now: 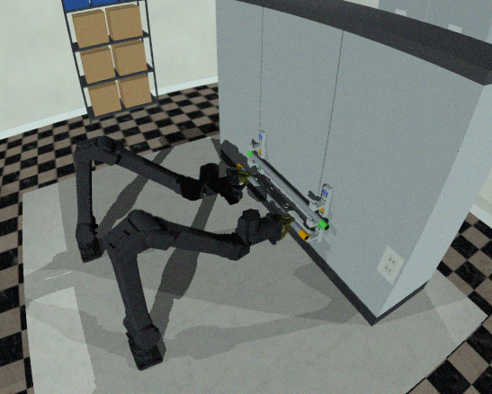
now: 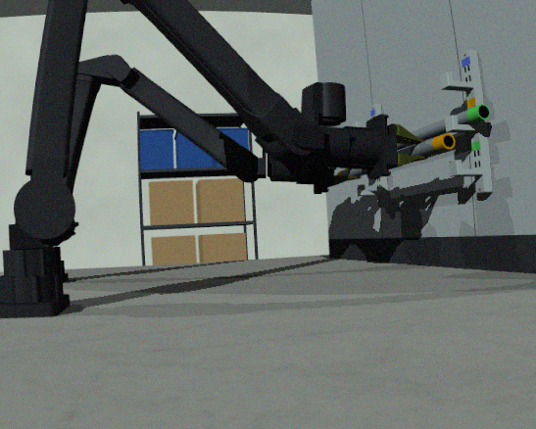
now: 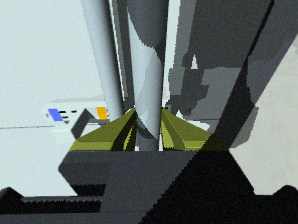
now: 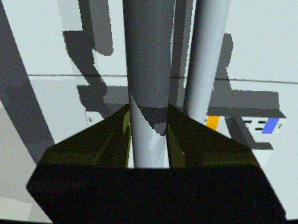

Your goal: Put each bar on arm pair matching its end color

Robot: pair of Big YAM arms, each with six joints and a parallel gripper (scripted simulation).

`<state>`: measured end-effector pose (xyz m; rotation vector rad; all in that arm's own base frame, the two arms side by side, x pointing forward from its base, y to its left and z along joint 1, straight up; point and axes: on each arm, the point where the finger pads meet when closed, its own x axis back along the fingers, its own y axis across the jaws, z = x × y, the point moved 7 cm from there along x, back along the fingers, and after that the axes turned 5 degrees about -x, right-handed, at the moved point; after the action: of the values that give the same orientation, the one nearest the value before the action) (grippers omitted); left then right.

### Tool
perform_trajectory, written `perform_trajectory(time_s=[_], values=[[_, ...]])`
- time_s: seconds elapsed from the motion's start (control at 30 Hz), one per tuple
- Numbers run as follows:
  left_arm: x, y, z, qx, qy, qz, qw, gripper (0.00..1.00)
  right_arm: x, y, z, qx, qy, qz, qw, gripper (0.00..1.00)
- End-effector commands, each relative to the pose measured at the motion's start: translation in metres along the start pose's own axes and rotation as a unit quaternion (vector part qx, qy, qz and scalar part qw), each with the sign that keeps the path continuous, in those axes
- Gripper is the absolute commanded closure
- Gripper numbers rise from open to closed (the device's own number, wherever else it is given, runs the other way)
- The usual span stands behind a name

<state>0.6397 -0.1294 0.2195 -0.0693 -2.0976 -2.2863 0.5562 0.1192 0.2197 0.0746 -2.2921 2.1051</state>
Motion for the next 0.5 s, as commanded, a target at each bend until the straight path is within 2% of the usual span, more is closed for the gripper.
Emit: perform_trajectory(time_s=[0.0, 0.47], values=[[0.0009, 0.037, 0.0086, 0.005, 0.009, -0.044, 0.999, 1.0, 0.0013, -0.0378, -0.0016, -0.015, 0.001, 0.049, 0.999, 1.0], [0.0001, 0.0347, 0.0089, 0.005, 0.009, -0.044, 0.999, 1.0, 0.0007, -0.0352, -0.0018, -0.015, 0.001, 0.049, 0.999, 1.0]])
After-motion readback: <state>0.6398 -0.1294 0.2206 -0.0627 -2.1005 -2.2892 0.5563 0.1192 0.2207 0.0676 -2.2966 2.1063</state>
